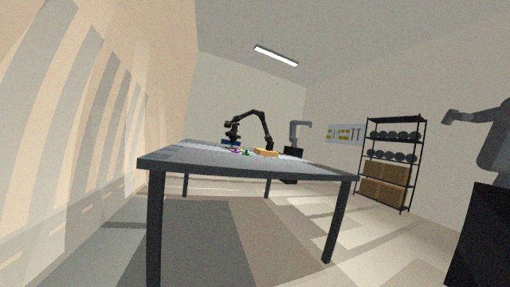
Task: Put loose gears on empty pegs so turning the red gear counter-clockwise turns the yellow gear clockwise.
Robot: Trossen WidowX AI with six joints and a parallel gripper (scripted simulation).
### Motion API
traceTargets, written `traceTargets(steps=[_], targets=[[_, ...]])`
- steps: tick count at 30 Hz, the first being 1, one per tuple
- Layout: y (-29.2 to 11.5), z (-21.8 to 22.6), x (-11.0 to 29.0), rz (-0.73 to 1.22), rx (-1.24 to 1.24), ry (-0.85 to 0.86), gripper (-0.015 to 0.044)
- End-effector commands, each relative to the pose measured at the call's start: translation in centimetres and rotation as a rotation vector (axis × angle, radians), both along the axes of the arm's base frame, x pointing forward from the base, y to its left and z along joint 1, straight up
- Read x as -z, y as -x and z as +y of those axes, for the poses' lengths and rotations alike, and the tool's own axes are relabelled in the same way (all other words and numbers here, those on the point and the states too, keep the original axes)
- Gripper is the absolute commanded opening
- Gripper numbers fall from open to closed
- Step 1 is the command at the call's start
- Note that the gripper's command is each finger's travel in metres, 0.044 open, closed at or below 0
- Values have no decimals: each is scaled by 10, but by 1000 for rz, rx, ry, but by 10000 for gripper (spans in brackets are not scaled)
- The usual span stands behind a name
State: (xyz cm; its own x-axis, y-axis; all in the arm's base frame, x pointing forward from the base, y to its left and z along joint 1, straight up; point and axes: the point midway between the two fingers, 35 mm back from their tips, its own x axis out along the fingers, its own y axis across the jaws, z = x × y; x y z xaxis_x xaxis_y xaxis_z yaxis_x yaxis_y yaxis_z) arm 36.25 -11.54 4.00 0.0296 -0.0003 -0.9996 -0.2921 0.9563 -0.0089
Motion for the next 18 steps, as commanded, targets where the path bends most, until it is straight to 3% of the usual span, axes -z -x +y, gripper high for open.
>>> traceTargets(steps=[1, 18], targets=[[0, 0, 1, 1, -20, 2, 0], [0, -1, 2, 1, -459, 15, 0]])
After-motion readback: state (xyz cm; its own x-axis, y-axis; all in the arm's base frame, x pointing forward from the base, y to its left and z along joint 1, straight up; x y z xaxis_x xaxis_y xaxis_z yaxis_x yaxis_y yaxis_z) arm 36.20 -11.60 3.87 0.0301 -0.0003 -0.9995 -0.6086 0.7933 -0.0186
